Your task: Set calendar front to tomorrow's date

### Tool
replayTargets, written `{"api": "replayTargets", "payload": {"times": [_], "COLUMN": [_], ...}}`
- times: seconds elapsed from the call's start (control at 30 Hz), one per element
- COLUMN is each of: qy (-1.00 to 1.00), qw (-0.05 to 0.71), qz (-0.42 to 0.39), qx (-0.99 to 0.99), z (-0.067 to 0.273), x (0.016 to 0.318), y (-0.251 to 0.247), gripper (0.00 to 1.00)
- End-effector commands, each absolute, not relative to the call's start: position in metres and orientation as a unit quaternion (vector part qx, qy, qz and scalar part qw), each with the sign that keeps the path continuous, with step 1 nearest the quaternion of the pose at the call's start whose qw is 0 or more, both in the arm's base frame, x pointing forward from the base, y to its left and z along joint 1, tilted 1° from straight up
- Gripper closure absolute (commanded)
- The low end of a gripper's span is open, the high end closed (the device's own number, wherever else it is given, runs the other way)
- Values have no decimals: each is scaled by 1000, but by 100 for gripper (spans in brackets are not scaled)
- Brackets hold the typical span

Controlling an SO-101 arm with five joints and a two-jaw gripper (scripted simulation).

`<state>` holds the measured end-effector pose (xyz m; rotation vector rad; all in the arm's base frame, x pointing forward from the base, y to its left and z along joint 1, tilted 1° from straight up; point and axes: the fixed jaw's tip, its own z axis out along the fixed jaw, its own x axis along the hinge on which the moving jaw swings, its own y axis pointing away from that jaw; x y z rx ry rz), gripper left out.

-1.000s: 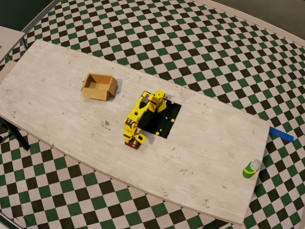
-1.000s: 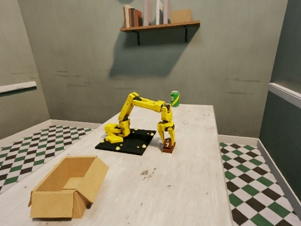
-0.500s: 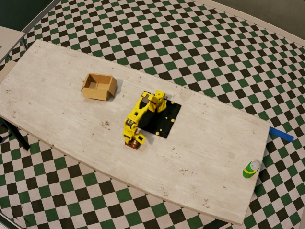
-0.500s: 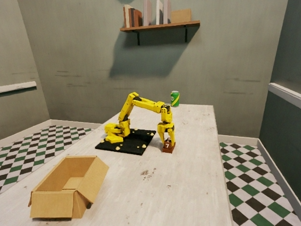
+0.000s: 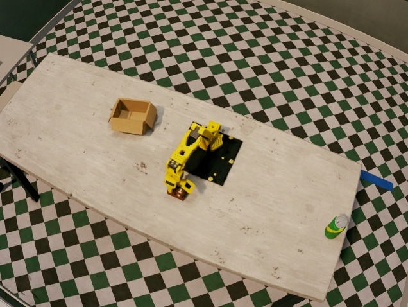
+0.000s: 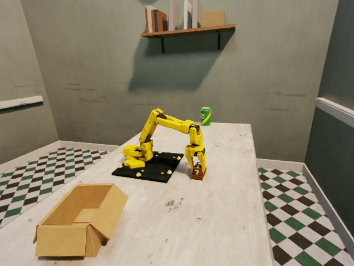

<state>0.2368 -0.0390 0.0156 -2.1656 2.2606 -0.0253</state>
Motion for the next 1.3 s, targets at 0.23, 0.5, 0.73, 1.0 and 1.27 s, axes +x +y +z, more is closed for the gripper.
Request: {"api": "replayTargets", "payload": {"times": [0.23,0.5,0.73,1.0,1.27], "qy": [724,724,724,724,724], "qw": [0,0,0,0,0], "qz": [0,0,0,0,0], "qx": [-689,-689,-689,-689,-689], "z": [10,9,9,9,9], "x": [234,234,234,234,234], "y": [-38,-38,-38,-38,-38], "gripper": [100,100,96,83,82]}}
